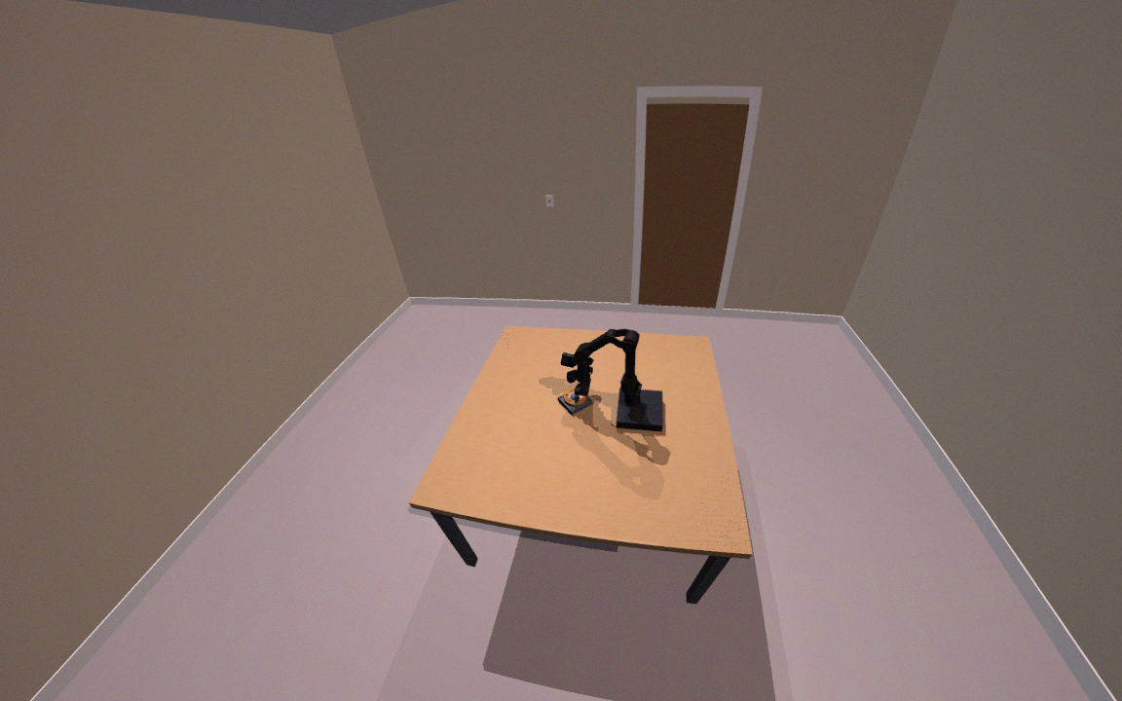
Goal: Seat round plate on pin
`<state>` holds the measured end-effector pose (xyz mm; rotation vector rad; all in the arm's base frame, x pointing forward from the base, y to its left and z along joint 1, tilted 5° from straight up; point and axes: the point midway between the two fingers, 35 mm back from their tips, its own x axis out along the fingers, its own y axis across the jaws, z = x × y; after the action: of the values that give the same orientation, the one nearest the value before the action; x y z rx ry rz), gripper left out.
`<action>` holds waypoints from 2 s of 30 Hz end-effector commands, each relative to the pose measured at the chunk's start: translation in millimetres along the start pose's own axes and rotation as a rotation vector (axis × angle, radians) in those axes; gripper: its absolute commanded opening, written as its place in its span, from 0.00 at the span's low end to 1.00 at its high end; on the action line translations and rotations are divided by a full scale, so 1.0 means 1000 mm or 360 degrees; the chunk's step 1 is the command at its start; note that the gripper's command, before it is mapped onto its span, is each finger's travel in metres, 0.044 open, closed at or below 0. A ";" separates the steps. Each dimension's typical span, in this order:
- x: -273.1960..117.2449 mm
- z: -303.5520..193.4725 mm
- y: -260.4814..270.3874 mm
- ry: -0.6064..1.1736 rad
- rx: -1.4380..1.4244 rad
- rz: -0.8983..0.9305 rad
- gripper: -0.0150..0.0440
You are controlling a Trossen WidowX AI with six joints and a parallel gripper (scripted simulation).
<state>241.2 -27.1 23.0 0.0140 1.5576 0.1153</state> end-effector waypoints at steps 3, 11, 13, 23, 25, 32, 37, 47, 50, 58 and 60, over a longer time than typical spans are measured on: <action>-0.002 0.008 -0.008 -0.0014 -0.0006 -0.0012 0.25; -0.002 0.016 -0.014 -0.0015 -0.0006 -0.0013 0.25; -0.003 0.018 -0.015 -0.0016 -0.0006 -0.0013 0.25; -0.005 0.027 -0.020 -0.0017 -0.0006 -0.0014 0.25; -0.005 0.029 -0.021 -0.0017 -0.0006 -0.0014 0.25; -0.006 0.037 -0.023 -0.0018 -0.0006 -0.0014 0.25; -0.007 0.042 -0.023 -0.0019 -0.0006 -0.0015 0.25; -0.008 0.054 -0.022 -0.0020 -0.0006 -0.0014 0.25; -0.008 0.057 -0.022 -0.0021 -0.0006 -0.0014 0.25; -0.009 0.063 -0.020 -0.0021 -0.0006 -0.0014 0.25; -0.009 0.064 -0.019 -0.0022 -0.0006 -0.0014 0.25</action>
<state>301.8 -43.9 29.5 0.0017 1.5492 0.1139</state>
